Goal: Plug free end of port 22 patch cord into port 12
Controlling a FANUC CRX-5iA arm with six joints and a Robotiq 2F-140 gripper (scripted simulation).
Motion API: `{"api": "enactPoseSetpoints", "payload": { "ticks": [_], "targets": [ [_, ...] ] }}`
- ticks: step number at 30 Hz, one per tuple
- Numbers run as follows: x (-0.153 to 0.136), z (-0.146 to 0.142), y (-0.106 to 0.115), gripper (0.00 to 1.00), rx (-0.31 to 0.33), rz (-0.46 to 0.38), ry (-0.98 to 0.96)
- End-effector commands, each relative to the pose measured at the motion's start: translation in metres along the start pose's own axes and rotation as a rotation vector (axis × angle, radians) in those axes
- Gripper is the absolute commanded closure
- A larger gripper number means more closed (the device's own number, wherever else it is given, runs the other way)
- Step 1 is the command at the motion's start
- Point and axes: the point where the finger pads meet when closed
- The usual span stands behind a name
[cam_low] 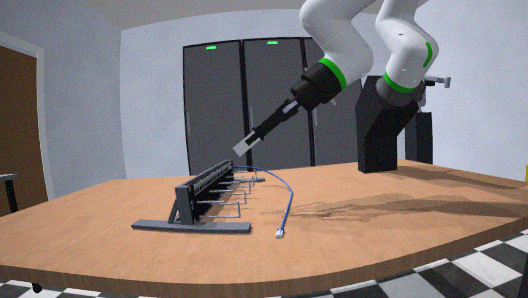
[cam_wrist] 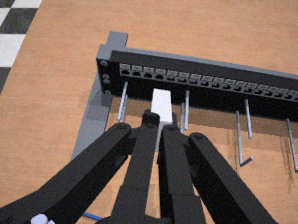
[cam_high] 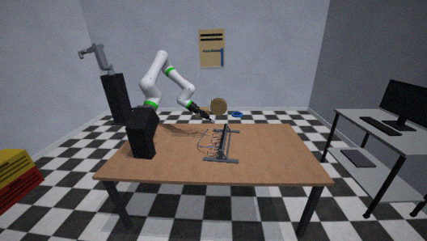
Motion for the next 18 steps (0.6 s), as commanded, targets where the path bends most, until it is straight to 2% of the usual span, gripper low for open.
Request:
{"api": "enactPoseSetpoints", "payload": {
  "ticks": [1,2,6,10,18],
  "targets": [
    [0.000,-0.001,-0.031,1.00,0.004,0.006,0.001],
    [0.000,-0.001,-0.031,1.00,0.004,0.006,0.001],
    [0.001,-0.001,-0.065,1.00,0.004,0.006,0.001],
    [0.001,-0.002,-0.086,1.00,0.004,0.006,0.001],
    [0.001,-0.002,-0.092,1.00,0.004,0.006,0.001]
  ]
}}
Point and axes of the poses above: the point where the finger pads meet when closed, its own y axis back along the fingers, its own z axis across the jaws, x = y × z, and after that the axes turned 10 degrees about y, right-handed
